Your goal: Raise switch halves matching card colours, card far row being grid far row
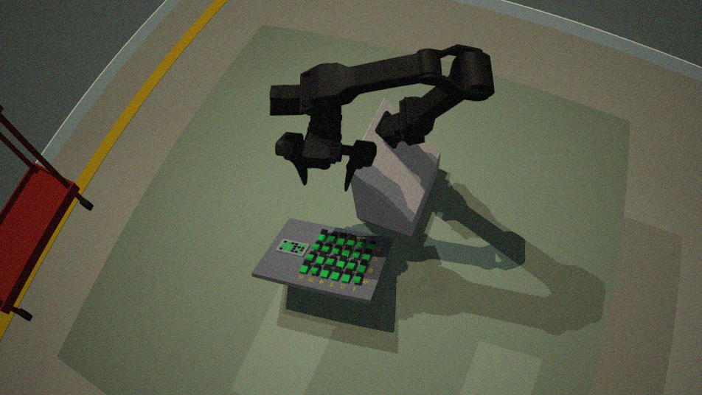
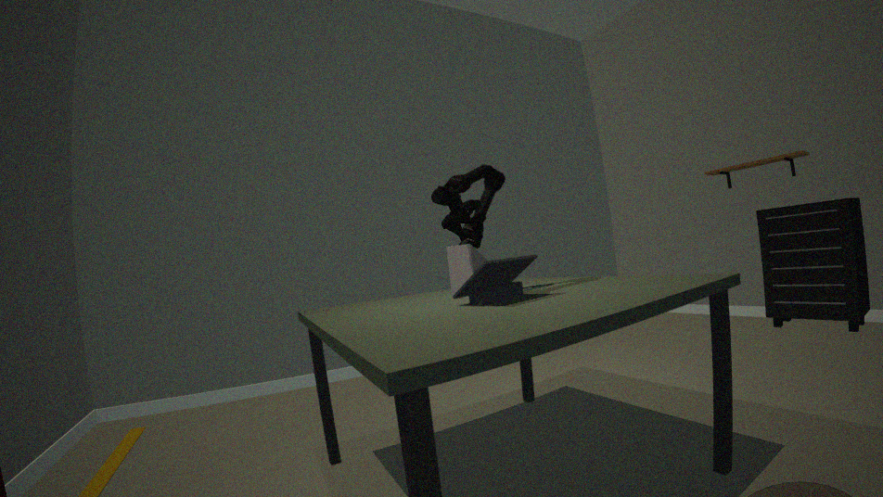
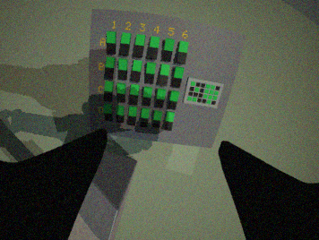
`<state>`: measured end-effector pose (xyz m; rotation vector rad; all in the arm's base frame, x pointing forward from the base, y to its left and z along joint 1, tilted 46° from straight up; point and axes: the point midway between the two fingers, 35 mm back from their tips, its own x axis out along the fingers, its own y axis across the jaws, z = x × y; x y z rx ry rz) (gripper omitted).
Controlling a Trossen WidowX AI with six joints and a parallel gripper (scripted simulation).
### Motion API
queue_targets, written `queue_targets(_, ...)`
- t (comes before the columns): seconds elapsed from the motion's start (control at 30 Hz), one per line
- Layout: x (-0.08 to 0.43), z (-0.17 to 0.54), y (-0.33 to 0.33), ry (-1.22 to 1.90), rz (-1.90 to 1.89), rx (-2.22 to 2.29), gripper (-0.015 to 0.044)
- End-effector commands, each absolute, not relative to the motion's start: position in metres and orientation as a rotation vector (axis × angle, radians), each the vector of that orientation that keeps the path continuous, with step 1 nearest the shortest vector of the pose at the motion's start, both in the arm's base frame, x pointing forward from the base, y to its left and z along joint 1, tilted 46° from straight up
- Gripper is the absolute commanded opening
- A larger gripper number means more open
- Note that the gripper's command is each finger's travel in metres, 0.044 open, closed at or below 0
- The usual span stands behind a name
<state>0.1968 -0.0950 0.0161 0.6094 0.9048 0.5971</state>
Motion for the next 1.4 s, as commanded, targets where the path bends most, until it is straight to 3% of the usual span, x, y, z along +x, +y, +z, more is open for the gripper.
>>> queue_targets(0.0,0.198,0.015,-0.094,0.907,0.595,0.608,0.0374)
queue_targets(0.33,0.279,0.007,-0.034,0.903,0.561,0.624,0.0111)
queue_targets(0.47,0.284,0.009,-0.028,0.897,0.567,0.632,0.0006)
queue_targets(1.37,0.306,-0.015,0.005,0.87,0.56,0.64,0.0)
